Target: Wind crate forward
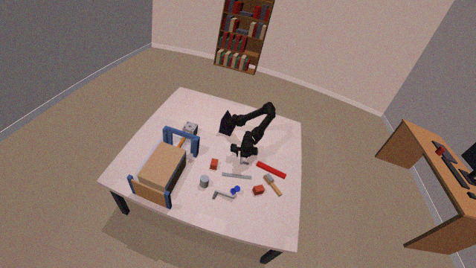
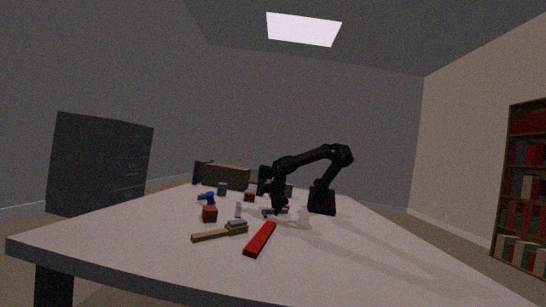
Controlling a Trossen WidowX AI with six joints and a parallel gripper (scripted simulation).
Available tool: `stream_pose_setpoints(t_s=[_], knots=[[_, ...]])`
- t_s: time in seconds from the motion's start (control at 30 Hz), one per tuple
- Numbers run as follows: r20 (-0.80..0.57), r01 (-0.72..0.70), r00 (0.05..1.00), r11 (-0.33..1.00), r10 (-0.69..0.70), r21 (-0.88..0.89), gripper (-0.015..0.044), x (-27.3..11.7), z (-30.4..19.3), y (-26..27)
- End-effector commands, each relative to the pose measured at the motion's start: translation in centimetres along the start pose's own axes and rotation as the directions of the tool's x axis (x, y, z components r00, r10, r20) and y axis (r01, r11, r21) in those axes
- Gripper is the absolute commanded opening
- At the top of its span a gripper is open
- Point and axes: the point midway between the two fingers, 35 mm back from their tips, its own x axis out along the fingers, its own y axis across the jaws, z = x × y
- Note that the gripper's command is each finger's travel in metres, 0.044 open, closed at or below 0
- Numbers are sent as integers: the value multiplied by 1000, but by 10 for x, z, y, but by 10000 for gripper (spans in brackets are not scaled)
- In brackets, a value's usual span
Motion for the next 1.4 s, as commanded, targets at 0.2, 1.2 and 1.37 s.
stream_pose_setpoints(t_s=[0.2, 1.2, 1.37], knots=[[0, 0, 1000, 1000, 0, -1, 233, 0, 0, 0], [0, 0, 1000, 1000, 0, -1, 33, 0, 0, 0], [0, 0, 1000, 1000, 0, -1, 0, 0, 0, 0]])
